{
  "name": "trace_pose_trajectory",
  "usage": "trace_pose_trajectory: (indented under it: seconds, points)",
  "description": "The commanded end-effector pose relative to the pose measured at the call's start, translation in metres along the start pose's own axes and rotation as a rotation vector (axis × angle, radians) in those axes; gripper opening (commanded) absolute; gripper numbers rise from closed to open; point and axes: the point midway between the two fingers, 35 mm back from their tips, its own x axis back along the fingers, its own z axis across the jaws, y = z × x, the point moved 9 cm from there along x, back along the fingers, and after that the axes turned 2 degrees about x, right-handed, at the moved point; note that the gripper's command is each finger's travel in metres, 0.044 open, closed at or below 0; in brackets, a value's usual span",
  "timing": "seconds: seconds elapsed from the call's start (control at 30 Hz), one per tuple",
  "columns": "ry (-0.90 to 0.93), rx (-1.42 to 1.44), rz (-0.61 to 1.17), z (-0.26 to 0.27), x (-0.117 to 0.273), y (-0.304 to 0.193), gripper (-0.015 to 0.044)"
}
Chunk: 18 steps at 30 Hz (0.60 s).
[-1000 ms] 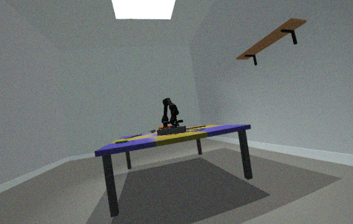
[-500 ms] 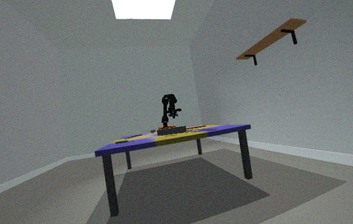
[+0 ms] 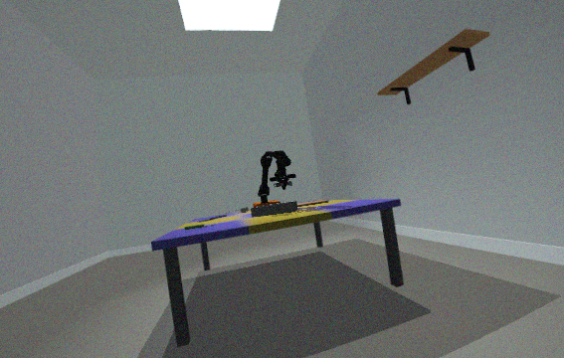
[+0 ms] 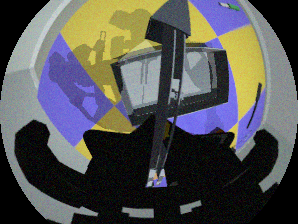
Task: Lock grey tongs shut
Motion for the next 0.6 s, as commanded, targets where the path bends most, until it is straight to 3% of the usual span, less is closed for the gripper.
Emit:
trace_pose_trajectory:
  seconds: [0.0,0.57]
  points:
    - [0.011,-0.051,-0.009,0.01,0.005,-0.018,-0.015]
    - [0.012,-0.338,0.003,0.052,0.004,-0.12,-0.015]
